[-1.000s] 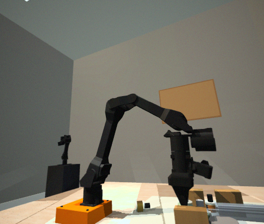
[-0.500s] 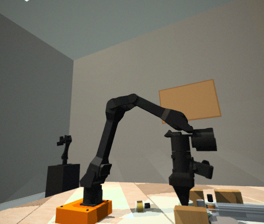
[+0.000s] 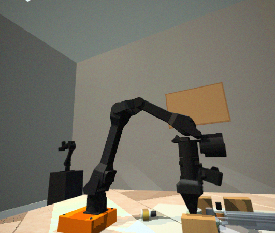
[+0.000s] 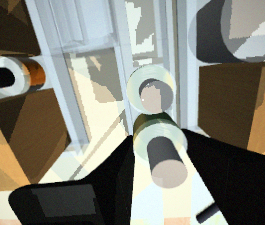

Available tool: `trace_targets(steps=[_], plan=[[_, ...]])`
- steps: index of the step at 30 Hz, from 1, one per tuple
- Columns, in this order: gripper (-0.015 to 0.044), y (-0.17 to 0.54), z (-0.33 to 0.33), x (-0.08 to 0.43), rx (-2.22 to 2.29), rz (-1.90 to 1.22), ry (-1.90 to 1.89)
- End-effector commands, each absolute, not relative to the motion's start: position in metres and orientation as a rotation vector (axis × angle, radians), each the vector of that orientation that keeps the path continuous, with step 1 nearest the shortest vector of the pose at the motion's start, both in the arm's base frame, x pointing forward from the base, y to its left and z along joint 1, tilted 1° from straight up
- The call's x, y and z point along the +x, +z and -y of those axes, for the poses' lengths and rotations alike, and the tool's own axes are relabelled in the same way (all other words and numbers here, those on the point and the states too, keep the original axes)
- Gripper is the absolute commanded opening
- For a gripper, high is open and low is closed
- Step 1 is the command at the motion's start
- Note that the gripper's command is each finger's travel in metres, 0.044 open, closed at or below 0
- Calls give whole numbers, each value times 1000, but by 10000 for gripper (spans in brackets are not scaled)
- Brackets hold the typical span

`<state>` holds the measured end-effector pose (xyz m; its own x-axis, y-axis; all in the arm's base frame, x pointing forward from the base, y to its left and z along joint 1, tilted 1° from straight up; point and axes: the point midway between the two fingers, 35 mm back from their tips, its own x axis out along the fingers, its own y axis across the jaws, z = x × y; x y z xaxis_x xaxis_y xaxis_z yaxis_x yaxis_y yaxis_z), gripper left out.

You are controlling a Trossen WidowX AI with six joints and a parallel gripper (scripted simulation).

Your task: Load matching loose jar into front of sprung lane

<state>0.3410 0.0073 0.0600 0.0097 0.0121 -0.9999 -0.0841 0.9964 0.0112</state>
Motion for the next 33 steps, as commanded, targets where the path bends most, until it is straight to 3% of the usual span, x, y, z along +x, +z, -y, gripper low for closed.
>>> trace_targets(steps=[1,33], plan=[[0,63,-8,351,-52,-1522,74],[0,53,-8,351,-52,-1522,74]])
